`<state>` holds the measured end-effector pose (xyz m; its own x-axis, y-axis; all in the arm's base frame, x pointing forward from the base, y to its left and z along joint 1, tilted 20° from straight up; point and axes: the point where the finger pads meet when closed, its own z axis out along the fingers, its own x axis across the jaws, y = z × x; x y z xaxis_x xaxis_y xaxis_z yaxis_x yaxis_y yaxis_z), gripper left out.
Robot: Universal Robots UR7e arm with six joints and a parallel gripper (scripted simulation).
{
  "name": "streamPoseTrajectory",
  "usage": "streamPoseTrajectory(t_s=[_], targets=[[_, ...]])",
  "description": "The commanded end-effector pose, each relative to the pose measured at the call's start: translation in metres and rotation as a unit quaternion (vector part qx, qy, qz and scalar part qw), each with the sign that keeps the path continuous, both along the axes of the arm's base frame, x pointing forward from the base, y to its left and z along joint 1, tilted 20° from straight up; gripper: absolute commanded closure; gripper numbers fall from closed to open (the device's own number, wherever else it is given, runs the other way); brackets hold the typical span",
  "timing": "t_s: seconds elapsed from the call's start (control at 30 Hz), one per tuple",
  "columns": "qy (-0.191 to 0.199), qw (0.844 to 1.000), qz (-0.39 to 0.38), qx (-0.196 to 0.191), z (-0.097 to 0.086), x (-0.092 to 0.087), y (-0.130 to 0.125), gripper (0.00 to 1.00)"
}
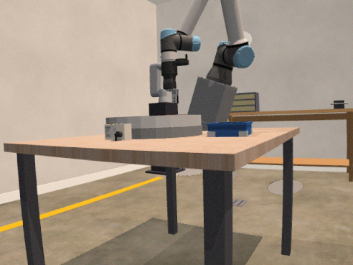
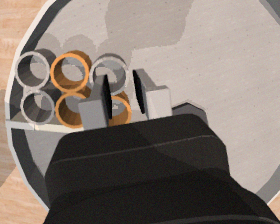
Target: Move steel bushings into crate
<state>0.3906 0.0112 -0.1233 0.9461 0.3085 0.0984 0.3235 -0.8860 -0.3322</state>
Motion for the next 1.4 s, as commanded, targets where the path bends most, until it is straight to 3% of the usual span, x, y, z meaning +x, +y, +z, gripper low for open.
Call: streamPoseTrajectory(t_s=[0.0, 1.37], targets=[[-0.001, 1.000, 0.000, 0.000, 0.0002, 0.0004, -0.0003, 0.52], [-0.001, 1.000, 0.000, 0.000, 0.0002, 0.0004, -0.0003, 0.55]])
